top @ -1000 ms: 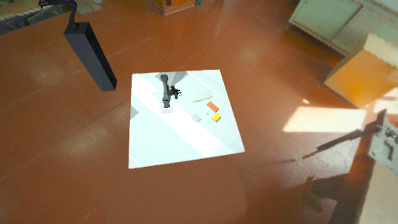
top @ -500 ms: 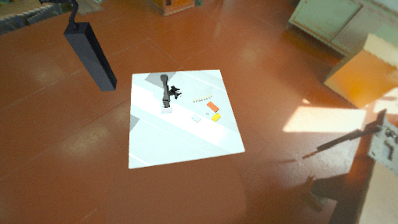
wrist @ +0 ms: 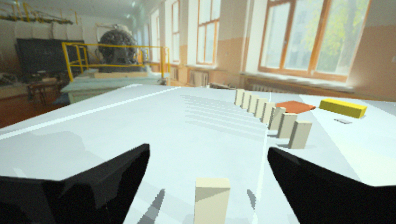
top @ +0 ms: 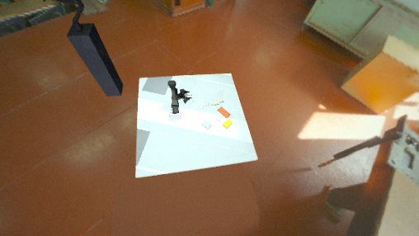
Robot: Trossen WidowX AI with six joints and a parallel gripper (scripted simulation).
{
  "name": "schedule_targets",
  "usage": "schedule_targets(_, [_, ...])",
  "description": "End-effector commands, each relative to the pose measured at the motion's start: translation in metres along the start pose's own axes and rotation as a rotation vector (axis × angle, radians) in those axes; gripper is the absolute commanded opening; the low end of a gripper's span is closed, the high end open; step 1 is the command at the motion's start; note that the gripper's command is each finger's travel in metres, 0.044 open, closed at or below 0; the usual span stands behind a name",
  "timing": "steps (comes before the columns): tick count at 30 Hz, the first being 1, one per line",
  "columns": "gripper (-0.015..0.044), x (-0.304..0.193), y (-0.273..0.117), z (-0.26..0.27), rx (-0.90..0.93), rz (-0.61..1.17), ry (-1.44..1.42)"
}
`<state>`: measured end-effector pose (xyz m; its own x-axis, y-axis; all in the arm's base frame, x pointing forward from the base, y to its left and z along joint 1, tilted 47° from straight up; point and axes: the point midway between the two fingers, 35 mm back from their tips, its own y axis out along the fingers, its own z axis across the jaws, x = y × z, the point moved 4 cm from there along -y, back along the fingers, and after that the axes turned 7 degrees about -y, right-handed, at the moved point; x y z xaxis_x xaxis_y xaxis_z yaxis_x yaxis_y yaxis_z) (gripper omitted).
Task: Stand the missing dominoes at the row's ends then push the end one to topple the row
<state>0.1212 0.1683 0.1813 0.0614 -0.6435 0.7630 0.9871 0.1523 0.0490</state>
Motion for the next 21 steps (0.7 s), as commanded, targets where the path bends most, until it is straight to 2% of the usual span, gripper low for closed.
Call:
schedule_targets(1, [0.044,0.014,-0.001,-0.003,0.003,0.0,0.009])
schedule_targets(6, [0.044,0.025,-0.001,-0.006,0.001,-0.003,0.006])
schedule_targets(11, [0.044,0.033,0.019,0.015,0.008,-0.01,-0.119])
schedule_targets(16, [0.044,0.028,0.055,0.032,0.049,0.101,-0.366])
schedule_targets(21, [0.044,0.025,0.096,0.03,0.064,0.337,-0.603])
